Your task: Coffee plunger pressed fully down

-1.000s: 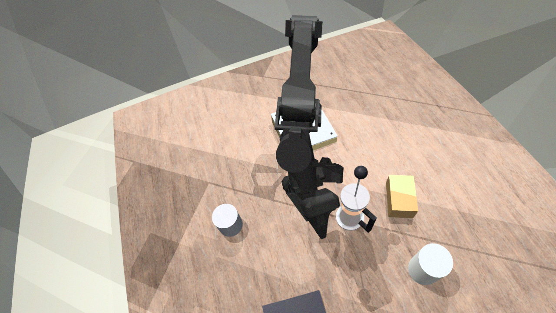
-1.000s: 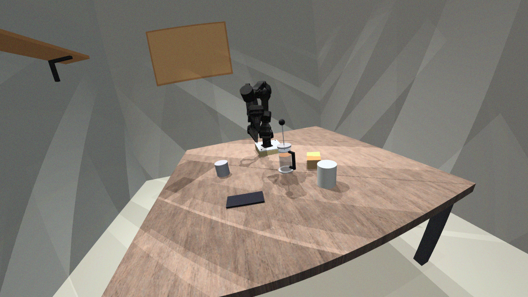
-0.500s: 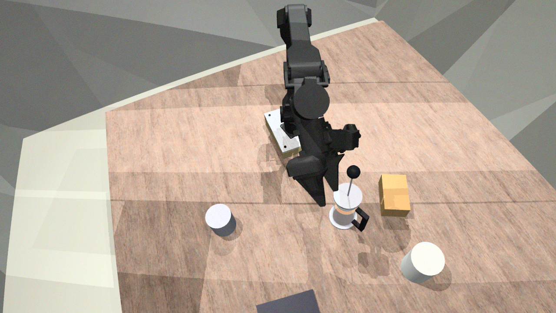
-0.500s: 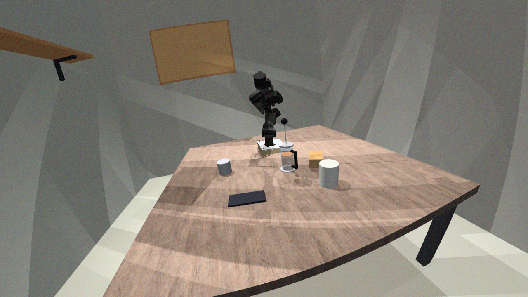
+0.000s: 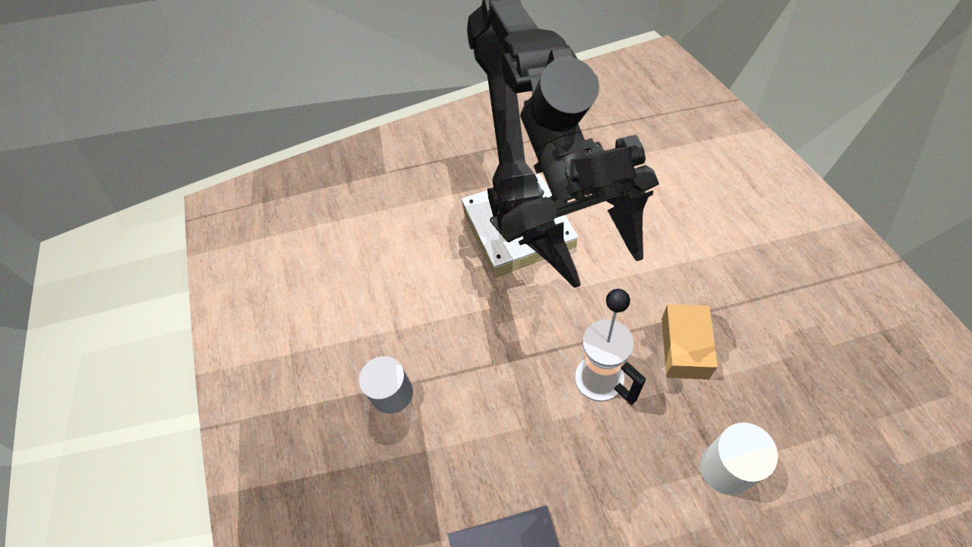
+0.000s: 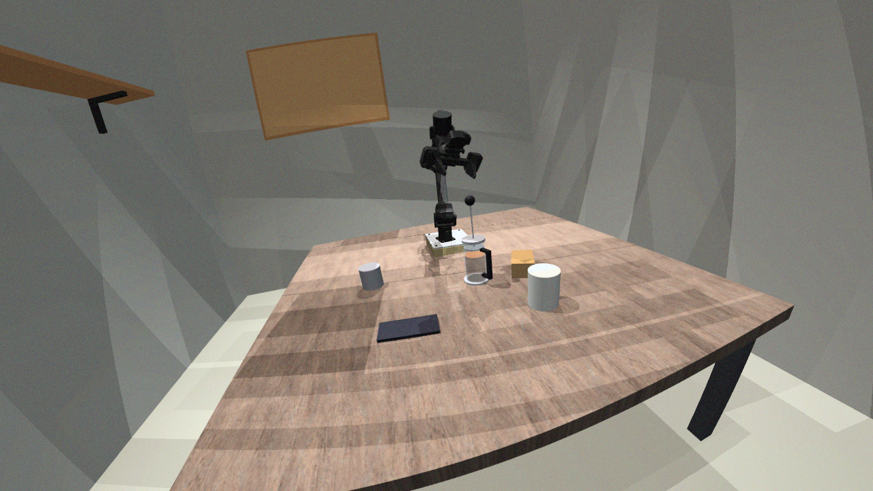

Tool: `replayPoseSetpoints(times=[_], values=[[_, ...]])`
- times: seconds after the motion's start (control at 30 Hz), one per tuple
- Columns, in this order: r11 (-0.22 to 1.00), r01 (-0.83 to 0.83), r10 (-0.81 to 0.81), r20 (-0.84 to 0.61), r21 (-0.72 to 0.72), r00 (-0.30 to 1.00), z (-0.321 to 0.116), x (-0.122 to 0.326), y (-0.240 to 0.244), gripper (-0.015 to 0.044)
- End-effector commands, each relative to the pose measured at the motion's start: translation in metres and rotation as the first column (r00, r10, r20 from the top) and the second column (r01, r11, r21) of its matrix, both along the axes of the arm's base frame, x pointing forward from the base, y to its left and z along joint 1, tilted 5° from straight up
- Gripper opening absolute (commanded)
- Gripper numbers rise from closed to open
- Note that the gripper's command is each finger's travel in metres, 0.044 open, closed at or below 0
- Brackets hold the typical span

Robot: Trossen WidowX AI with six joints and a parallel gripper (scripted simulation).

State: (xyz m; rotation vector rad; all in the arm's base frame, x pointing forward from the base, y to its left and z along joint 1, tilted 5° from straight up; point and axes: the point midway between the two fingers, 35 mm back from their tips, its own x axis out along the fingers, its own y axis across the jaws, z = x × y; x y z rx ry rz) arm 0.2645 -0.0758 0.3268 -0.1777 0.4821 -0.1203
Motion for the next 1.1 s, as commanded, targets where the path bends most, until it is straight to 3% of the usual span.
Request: replayPoseSetpoints(times=[0.0,0.2,1.07], values=[[0.969,0.074,-0.09,0.057,0.236,0.994,-0.016,-0.021,0.023,0.044],[0.969,0.074,-0.09,0.057,0.236,0.994,-0.055,-0.018,0.024,0.044],[0.969,0.073,-0.09,0.06,0.236,0.994,-0.065,0.009,0.02,0.044]])
